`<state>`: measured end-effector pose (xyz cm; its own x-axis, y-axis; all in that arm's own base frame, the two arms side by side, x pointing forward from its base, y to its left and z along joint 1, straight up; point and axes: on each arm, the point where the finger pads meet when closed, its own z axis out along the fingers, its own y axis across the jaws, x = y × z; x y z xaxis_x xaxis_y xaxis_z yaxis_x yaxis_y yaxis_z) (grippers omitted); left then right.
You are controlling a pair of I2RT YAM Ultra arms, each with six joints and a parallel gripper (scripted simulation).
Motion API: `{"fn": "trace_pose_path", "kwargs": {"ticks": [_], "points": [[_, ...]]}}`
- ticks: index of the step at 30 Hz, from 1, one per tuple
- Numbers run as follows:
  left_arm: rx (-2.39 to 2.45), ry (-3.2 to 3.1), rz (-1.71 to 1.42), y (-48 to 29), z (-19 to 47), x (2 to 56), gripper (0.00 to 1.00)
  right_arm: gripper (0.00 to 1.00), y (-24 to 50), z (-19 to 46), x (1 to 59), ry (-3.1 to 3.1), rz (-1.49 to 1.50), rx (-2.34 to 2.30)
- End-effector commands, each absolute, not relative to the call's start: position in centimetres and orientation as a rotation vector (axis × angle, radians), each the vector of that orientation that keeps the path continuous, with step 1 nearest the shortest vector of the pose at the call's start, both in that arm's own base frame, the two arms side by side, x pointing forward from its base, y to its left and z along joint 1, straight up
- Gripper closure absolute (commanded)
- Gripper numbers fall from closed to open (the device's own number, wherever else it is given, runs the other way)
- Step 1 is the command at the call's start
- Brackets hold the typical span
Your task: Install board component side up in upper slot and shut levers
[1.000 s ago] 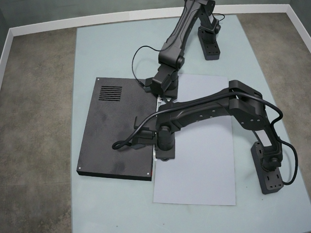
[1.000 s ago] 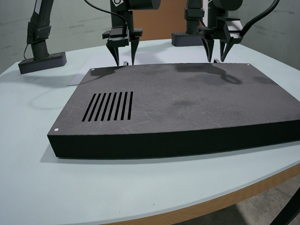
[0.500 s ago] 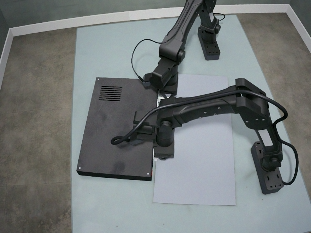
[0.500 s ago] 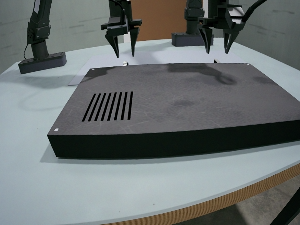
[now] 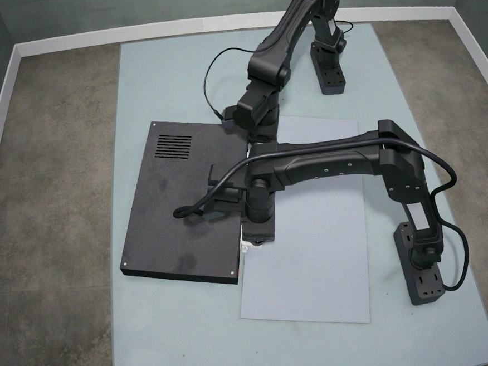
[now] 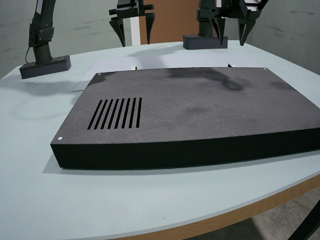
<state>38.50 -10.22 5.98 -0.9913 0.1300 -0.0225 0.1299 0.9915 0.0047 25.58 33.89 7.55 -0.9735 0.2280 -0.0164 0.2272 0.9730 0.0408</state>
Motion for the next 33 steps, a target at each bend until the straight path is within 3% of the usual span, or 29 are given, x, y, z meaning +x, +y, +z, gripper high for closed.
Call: {"fn": "trace_pose_path", "kwargs": {"ticks": [1,9,33], "points": [[0.188,3.117,0.014,-9.7,6.4,38.4,0.36,0.36,33.3,7.4,24.8,3.113,-0.013,0.349],[0.187,3.116,0.014,-9.7,6.5,38.4,0.36,0.36,32.0,8.6,26.7,3.006,-0.013,0.307],[0.187,3.116,0.014,-9.7,6.5,38.4,0.36,0.36,15.5,27.6,33.5,2.185,0.016,0.060]]}}
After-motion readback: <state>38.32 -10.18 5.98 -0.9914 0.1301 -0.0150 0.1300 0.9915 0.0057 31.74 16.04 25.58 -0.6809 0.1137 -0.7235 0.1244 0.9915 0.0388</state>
